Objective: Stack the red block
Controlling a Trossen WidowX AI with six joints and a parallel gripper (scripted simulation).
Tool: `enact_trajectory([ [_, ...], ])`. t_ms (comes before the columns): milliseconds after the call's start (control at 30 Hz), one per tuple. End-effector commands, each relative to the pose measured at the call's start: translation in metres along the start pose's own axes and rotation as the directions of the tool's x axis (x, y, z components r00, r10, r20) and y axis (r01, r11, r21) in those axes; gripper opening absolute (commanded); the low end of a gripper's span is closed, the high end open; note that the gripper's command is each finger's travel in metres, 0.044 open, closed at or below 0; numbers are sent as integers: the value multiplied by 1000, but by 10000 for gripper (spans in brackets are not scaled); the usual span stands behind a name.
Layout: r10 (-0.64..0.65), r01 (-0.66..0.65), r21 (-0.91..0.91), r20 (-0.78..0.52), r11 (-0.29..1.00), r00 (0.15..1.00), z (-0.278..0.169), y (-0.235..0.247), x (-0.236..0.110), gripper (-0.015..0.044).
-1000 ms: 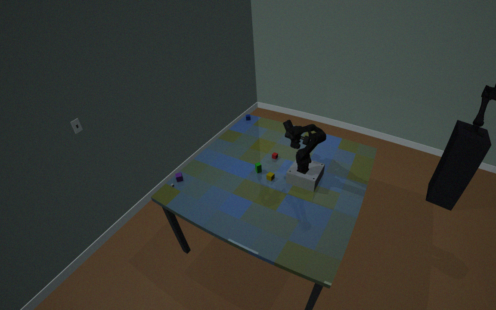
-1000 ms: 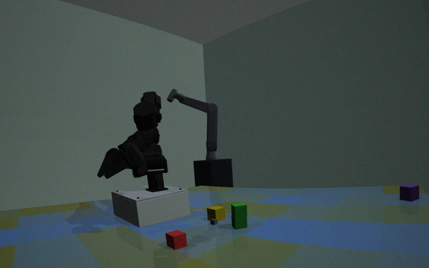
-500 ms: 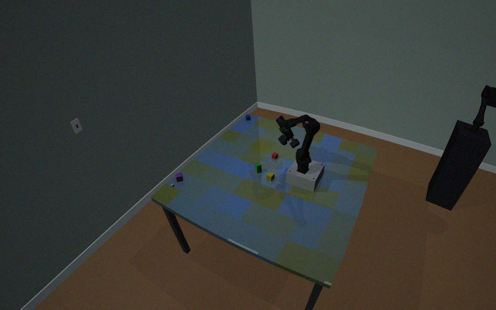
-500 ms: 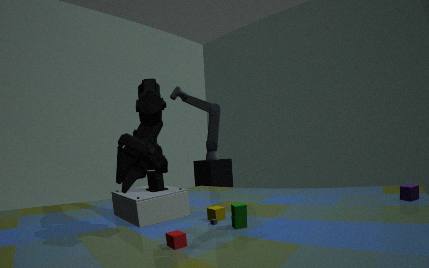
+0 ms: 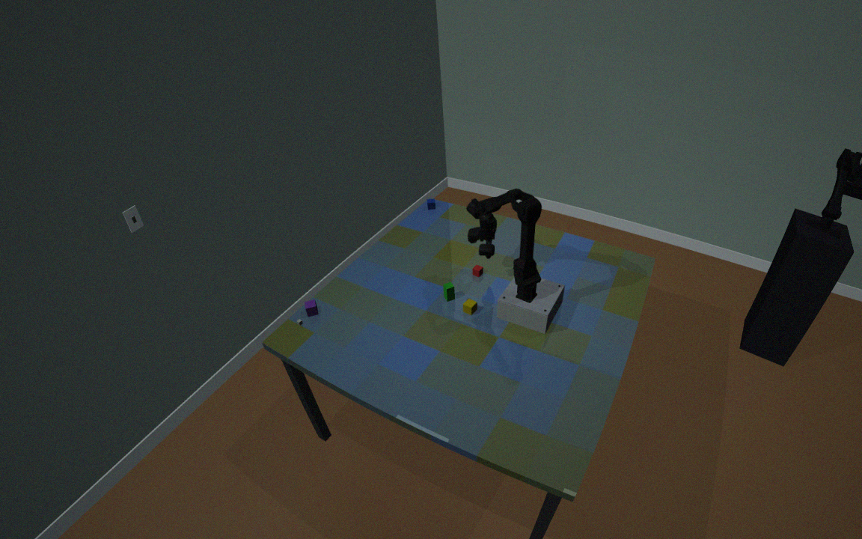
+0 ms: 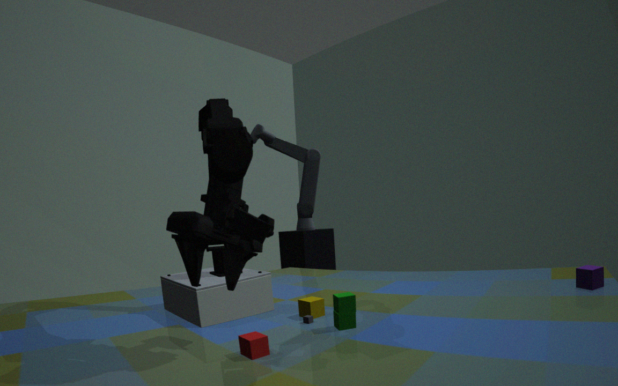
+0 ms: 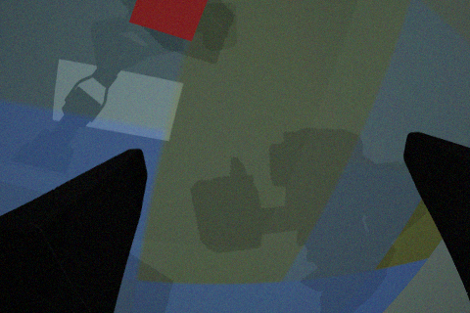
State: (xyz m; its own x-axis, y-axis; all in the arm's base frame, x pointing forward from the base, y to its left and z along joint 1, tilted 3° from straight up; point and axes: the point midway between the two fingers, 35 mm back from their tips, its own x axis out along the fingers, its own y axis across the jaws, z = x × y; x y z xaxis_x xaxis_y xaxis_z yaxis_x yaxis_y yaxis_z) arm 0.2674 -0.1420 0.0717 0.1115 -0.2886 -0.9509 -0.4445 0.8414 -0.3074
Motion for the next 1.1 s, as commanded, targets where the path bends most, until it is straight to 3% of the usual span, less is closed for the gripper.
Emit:
enact_trajectory([
  [0,90,-92,160,23,983,996,18,4,3,440],
  [233,237,-234,415,47,879,970,45,16,9,440],
  [500,241,-238,421,47,875,969,46,20,9,440],
  [767,241,-238,421,47,875,969,48,32,54,440],
  [1067,241,-238,421,47,875,969,49,31,58,440],
])
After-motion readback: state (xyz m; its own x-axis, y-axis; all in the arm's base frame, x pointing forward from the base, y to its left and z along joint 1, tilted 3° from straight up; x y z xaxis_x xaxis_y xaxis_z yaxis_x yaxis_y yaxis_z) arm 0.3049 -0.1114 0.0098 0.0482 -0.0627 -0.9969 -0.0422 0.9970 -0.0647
